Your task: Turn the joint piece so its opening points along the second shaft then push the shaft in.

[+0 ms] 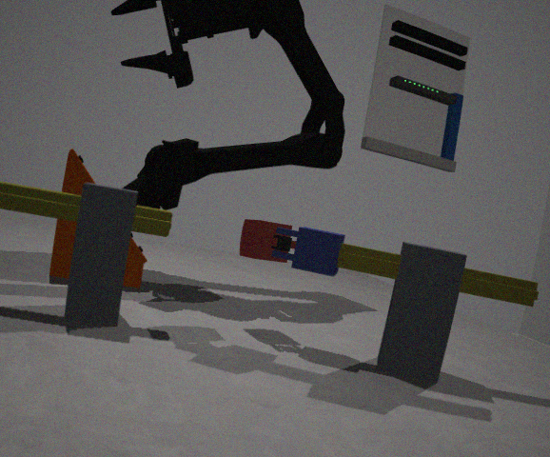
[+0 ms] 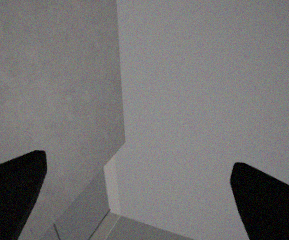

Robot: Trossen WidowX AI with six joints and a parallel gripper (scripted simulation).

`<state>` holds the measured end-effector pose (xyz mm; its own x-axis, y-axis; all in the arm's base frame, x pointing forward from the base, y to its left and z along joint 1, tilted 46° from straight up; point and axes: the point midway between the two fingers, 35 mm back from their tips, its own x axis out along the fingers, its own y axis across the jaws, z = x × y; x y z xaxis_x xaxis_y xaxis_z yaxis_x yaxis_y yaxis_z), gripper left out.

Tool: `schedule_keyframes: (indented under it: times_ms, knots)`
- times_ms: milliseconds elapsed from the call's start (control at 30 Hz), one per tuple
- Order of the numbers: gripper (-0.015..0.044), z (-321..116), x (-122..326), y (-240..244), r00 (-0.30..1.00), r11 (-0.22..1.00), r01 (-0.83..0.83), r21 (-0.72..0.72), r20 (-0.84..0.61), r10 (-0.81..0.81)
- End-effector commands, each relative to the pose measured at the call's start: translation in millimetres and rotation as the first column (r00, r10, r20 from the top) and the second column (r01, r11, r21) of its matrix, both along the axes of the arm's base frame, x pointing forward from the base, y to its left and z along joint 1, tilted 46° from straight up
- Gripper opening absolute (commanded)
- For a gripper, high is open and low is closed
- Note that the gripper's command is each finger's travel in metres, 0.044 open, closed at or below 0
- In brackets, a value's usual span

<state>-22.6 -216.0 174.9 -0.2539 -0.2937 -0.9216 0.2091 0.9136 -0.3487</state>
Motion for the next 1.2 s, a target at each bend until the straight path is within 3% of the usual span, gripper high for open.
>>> schedule_keyframes:
  times_ms: [0, 100, 300, 633, 967, 1167]
  knots:
    - [0.0426, 0.0, 0.0, 0.0, 1.000, 1.000, 0.000, 0.000, 0.000, 0.000]
    - [0.0440, 0.2, 8.7, 0.5, 1.000, 1.000, -0.007, -0.001, 0.020, 0.007]
    - [0.0440, 3.2, 81.3, 20.0, 0.981, 0.998, -0.057, 0.024, 0.189, 0.052]
    - [0.0440, 12.1, 168.1, 99.7, 0.934, 0.976, -0.106, 0.192, 0.356, 0.031]
    - [0.0440, 26.3, 191.9, 206.4, 0.942, 0.905, -0.108, 0.411, 0.333, -0.039]
    - [0.0440, 27.4, 191.2, 213.5, 0.945, 0.899, -0.105, 0.425, 0.325, -0.043]
